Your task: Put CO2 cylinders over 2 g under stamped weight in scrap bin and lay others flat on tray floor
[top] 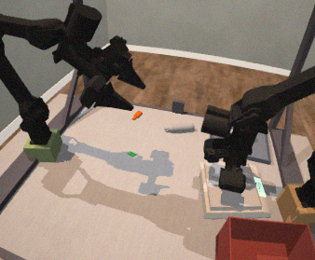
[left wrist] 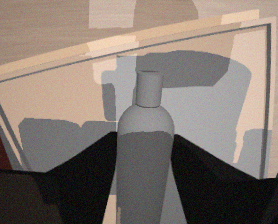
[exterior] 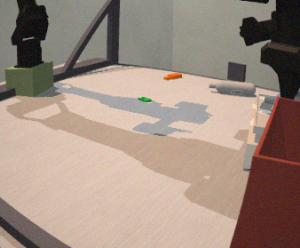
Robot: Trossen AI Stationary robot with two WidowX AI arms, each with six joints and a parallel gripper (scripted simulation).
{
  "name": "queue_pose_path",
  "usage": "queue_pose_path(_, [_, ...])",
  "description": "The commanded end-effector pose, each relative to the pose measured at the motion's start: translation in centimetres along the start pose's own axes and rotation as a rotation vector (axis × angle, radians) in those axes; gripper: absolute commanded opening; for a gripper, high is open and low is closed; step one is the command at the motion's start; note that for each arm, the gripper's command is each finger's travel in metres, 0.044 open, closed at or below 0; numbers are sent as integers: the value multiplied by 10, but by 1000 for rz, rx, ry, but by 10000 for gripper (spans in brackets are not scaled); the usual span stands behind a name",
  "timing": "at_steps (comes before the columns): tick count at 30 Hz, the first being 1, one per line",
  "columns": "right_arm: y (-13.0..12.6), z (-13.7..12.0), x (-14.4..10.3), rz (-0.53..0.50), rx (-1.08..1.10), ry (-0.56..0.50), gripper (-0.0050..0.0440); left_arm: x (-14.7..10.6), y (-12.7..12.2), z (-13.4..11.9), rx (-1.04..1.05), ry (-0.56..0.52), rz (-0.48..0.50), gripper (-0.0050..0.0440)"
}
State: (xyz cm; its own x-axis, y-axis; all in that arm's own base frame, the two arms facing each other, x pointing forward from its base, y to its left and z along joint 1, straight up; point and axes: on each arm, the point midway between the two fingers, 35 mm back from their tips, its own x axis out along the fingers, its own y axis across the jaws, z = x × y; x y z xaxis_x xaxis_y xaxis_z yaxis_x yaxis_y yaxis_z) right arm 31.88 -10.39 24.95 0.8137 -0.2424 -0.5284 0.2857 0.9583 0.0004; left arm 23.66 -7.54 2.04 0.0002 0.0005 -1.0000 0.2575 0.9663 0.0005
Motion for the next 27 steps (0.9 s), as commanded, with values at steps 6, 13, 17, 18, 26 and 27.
queue_pose_path(6, [0,4,-4,0,-1,-15,440,-5,0,4,1,-23,-2,107])
queue_pose_path(13, [0,4,-4,0,-1,-15,440,-36,0,7,3,-42,-2,-1])
queue_pose_path(17, [0,4,-4,0,-1,-15,440,-75,0,6,3,-42,-2,-3])
queue_pose_path(18, [0,4,-4,0,-1,-15,440,-84,0,6,3,-42,-2,-3])
queue_pose_path(26, [0,4,-4,0,-1,-15,440,-100,2,5,3,-34,-2,-13])
queue_pose_path(27, [-1,-1,-1,-6,0,-4,440,-101,3,6,4,-40,-1,-20])
